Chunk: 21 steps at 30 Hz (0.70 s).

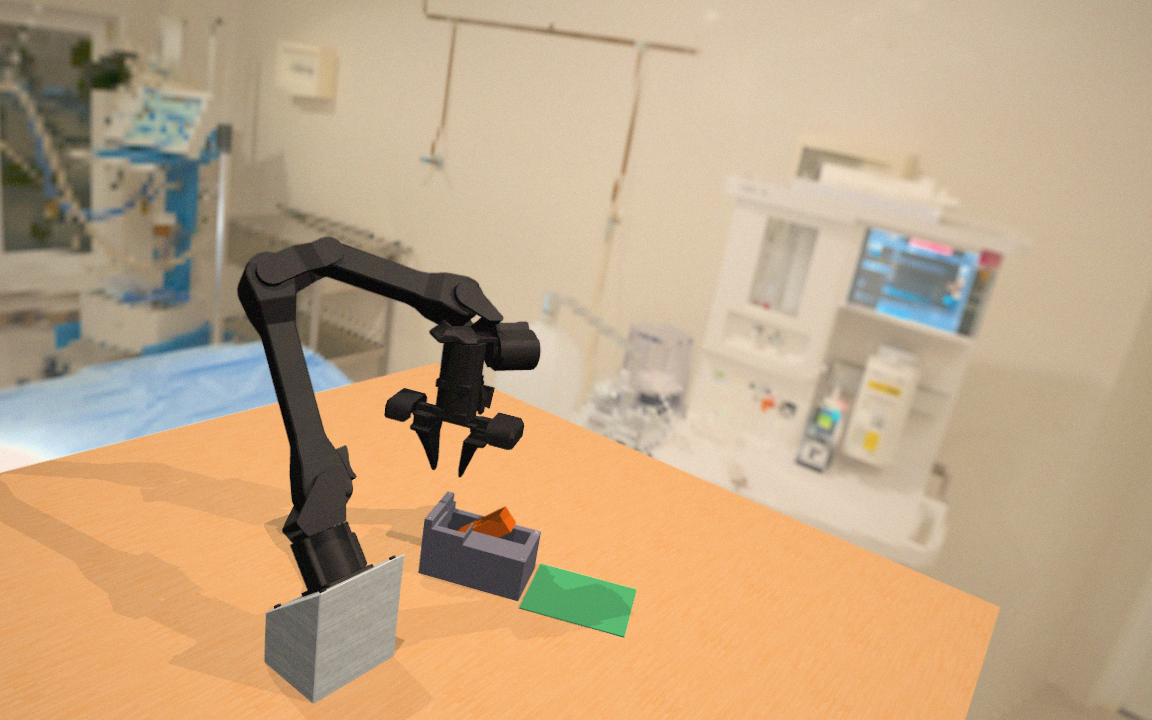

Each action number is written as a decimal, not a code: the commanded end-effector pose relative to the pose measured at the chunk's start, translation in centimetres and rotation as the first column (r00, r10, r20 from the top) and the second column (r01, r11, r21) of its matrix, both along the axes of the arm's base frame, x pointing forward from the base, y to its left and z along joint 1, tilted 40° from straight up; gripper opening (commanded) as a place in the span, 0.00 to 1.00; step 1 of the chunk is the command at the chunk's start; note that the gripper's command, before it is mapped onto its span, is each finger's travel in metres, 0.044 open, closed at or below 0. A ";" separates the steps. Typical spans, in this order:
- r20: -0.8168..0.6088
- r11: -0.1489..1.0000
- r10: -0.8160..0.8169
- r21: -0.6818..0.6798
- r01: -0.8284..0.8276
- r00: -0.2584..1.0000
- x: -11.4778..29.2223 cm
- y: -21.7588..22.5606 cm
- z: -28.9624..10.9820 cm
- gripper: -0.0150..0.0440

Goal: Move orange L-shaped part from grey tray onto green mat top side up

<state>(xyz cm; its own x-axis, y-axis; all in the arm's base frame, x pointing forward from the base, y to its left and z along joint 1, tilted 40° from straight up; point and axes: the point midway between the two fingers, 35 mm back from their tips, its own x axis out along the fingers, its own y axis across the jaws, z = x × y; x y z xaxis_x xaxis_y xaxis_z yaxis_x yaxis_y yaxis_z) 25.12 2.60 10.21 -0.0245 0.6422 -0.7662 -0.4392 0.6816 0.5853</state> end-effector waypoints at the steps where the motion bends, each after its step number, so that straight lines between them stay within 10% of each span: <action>1: -0.001 1.000 -0.001 0.000 0.001 1.000 0.0 0.0 0.0 0.56; 16: -0.001 1.000 -0.001 0.000 0.001 1.000 0.0 0.0 0.0 0.56; 21: -0.152 0.983 -0.184 -0.022 0.183 0.971 0.8 -0.7 -0.5 0.73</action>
<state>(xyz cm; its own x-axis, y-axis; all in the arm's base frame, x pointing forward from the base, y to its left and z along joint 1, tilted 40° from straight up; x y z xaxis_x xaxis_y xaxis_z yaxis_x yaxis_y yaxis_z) 25.24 2.45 10.12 -0.0237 0.6427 -0.7658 -0.3603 0.7090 0.6062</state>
